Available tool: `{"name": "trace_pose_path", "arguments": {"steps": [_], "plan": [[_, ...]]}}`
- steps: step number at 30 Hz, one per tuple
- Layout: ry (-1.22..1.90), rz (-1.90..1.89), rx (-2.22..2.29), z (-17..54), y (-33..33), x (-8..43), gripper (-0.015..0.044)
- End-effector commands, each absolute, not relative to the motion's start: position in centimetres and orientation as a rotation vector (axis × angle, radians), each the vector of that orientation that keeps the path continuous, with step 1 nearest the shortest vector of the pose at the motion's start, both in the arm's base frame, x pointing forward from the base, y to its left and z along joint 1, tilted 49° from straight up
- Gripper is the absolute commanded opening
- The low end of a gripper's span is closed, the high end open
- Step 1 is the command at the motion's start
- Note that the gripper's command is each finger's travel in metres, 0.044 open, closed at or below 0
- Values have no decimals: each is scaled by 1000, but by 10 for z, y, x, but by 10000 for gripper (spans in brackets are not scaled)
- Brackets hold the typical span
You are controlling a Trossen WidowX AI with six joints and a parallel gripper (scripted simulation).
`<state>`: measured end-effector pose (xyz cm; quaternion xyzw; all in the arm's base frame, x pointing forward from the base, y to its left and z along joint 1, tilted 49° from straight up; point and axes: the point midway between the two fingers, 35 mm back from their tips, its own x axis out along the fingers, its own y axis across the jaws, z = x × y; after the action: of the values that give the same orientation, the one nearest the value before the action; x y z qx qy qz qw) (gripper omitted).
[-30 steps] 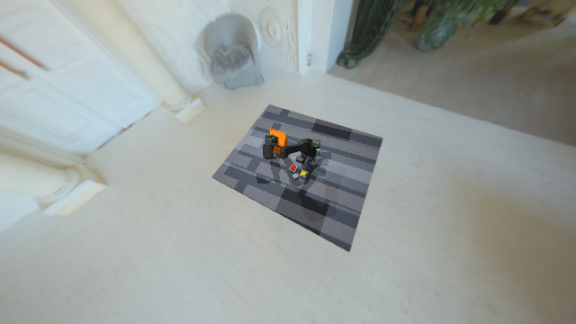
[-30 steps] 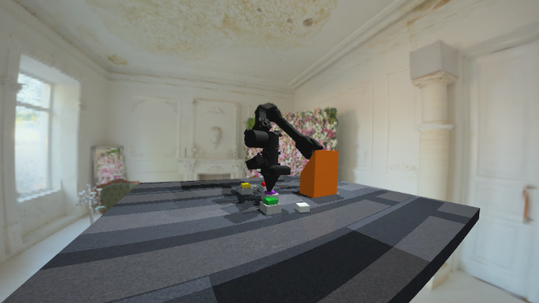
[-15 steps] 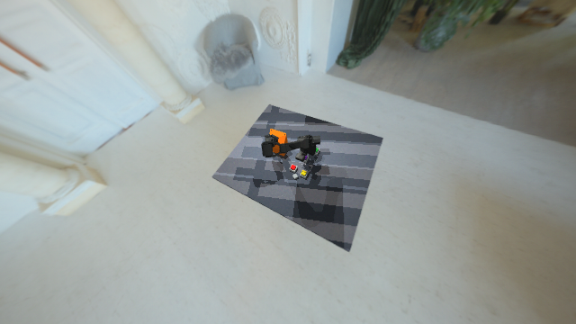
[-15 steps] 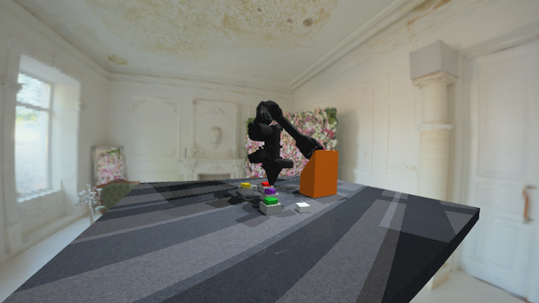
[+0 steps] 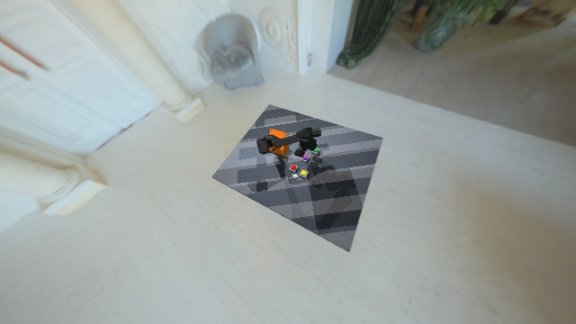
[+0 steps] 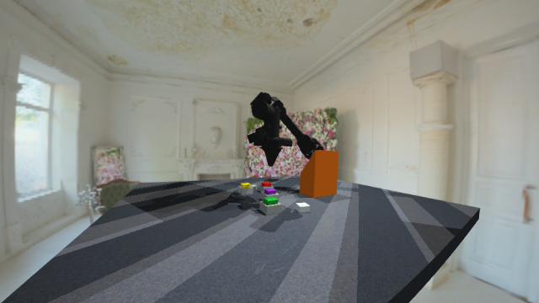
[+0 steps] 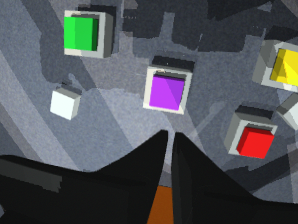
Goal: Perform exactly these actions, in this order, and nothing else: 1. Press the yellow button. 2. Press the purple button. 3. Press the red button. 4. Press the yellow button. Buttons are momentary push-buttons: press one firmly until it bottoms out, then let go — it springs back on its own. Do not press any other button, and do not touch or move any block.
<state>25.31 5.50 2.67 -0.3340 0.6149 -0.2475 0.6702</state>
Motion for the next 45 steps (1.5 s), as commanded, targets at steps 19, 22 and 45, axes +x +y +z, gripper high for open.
{"name": "trace_pose_path", "arguments": {"steps": [19, 22, 45], "plan": [[1383, -570, -746, 68, -68, 227, 20], [1383, -570, -746, 68, -68, 227, 20], [1382, -572, -747, 47, -93, 231, 20]]}}
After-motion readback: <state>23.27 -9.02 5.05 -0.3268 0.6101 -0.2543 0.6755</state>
